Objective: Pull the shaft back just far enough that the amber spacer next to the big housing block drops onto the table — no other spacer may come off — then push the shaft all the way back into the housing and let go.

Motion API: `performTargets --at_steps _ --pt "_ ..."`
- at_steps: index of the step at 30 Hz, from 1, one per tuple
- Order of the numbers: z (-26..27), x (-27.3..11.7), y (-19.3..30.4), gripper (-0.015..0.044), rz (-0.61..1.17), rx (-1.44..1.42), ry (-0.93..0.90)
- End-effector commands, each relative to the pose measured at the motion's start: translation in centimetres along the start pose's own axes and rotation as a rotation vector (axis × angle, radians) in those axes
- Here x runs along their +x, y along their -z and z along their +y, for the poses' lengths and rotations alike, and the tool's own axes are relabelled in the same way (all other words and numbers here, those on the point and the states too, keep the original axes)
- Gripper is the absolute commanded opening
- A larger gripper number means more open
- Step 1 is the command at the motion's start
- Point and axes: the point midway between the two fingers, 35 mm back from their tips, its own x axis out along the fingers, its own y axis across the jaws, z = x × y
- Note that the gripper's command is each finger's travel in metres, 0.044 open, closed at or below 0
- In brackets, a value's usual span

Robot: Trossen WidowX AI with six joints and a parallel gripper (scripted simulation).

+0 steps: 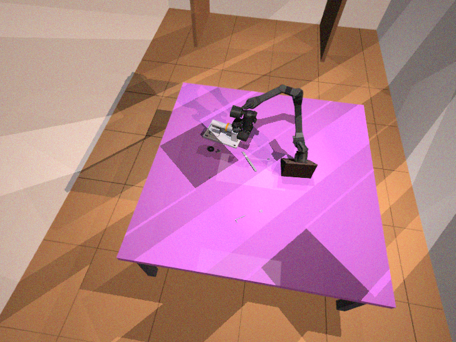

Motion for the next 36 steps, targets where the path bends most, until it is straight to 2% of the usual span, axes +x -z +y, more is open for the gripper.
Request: performTargets --at_steps 1,36 --pt "-0.03 -0.03 0.08 0.0 0.0 0.003 0.001" --pt "-0.02 -0.03 0.43 0.0 0.001 0.003 0.001"
